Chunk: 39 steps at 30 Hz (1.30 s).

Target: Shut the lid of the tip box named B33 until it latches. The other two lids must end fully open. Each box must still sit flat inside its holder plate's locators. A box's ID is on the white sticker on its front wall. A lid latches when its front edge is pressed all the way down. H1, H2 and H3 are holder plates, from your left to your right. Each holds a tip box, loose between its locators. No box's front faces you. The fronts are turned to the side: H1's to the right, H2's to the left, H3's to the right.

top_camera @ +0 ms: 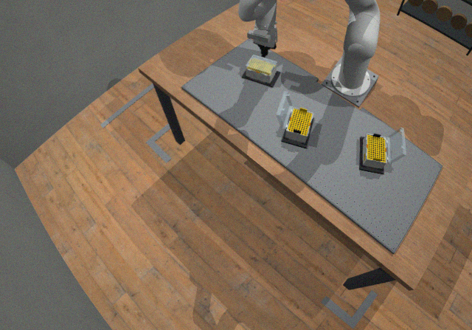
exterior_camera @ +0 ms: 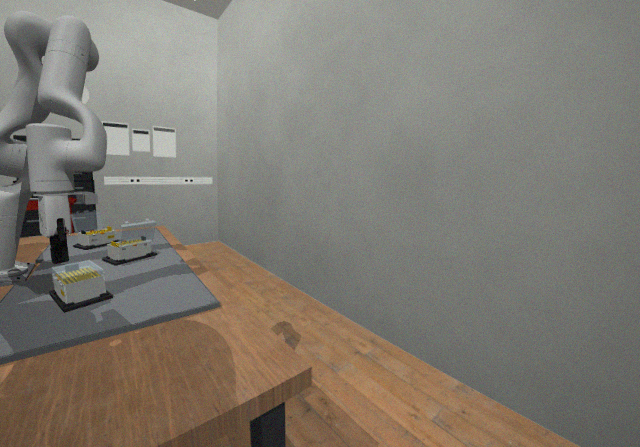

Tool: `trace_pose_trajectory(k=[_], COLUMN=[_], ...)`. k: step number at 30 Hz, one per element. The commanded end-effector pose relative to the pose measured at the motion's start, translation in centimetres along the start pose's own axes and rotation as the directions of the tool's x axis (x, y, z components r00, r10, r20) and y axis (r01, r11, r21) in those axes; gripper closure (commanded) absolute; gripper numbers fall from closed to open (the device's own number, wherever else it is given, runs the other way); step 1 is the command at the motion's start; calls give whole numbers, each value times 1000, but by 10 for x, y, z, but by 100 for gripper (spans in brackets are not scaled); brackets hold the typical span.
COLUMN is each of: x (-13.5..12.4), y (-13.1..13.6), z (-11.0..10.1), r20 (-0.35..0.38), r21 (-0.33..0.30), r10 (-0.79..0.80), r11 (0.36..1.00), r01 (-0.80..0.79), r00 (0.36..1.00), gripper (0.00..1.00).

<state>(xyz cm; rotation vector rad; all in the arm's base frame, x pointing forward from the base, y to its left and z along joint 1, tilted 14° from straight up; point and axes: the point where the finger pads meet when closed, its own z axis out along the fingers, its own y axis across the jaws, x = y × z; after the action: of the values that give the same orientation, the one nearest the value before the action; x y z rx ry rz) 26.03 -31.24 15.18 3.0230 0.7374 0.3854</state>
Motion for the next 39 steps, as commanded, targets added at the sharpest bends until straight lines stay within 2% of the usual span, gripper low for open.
trace_pose_trajectory(k=[1, 14, 39], x=[0, 0, 0], y=[1, 1, 1], z=[-9, -26, -26], r20=[1, 1, 1], r21=[0, 0, 0], r10=[0, 0, 0], r11=[1000, 1000, 1000], r01=[0, 0, 0], r00=[1000, 1000, 1000], gripper=[100, 100, 100])
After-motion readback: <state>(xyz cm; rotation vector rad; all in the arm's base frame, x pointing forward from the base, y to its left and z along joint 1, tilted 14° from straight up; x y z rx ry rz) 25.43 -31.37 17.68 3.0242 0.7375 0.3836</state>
